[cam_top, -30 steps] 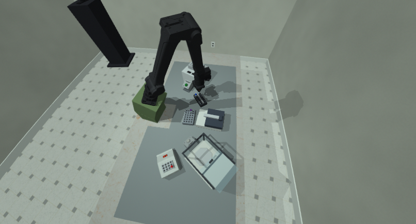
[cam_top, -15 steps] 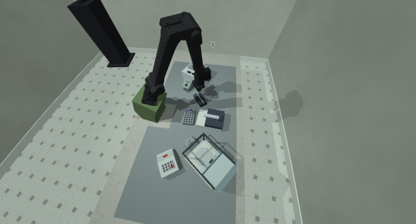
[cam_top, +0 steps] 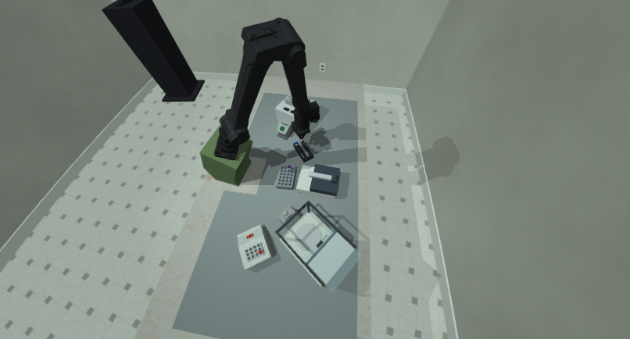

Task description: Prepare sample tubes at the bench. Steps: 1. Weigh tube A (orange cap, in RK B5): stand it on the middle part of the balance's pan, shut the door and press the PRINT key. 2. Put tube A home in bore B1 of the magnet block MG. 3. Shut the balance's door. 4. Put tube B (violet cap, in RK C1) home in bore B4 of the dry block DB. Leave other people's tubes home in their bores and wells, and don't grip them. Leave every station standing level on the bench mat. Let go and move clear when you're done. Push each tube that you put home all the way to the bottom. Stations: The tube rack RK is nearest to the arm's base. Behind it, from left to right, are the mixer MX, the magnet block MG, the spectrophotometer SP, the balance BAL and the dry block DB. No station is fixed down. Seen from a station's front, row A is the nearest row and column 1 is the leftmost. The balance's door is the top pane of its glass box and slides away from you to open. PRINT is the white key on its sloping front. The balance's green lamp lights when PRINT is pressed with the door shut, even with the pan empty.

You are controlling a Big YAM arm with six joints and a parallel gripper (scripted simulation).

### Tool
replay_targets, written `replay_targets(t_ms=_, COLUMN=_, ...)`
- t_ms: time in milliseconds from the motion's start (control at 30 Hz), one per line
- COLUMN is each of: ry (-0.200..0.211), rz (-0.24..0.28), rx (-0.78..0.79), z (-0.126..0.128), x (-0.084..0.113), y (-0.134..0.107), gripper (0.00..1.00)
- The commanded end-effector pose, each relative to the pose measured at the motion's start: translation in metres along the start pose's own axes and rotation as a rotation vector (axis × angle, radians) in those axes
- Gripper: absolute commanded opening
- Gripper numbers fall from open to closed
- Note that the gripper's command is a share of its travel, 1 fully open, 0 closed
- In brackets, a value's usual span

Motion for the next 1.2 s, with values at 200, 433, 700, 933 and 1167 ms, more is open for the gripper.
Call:
replay_targets(t_ms=200, ry=0.003, rz=-0.014, rx=-0.003, z=0.0018, x=0.0020, y=0.0076, gripper=0.09)
replay_targets(t_ms=433, ry=0.003, rz=-0.014, rx=-0.003, z=0.0019, x=0.0020, y=0.0075, gripper=0.09)
replay_targets(t_ms=700, ry=0.003, rz=-0.014, rx=-0.003, z=0.0020, x=0.0020, y=0.0074, gripper=0.09)
replay_targets(t_ms=933, ry=0.003, rz=-0.014, rx=-0.003, z=0.0021, x=0.0020, y=0.0074, gripper=0.09)
replay_targets(t_ms=1167, ry=0.003, rz=-0.014, rx=-0.003, z=0.0022, x=0.0020, y=0.0072, gripper=0.09)
Point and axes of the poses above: the point where the finger pads meet when closed, its own x axis back along the fingers, its own z axis across the jaws, y = z × x, the point moved 1 cm from there along x, back along the fingers, and after that the axes turned 3 degrees about -x, right-handed, at the moved point
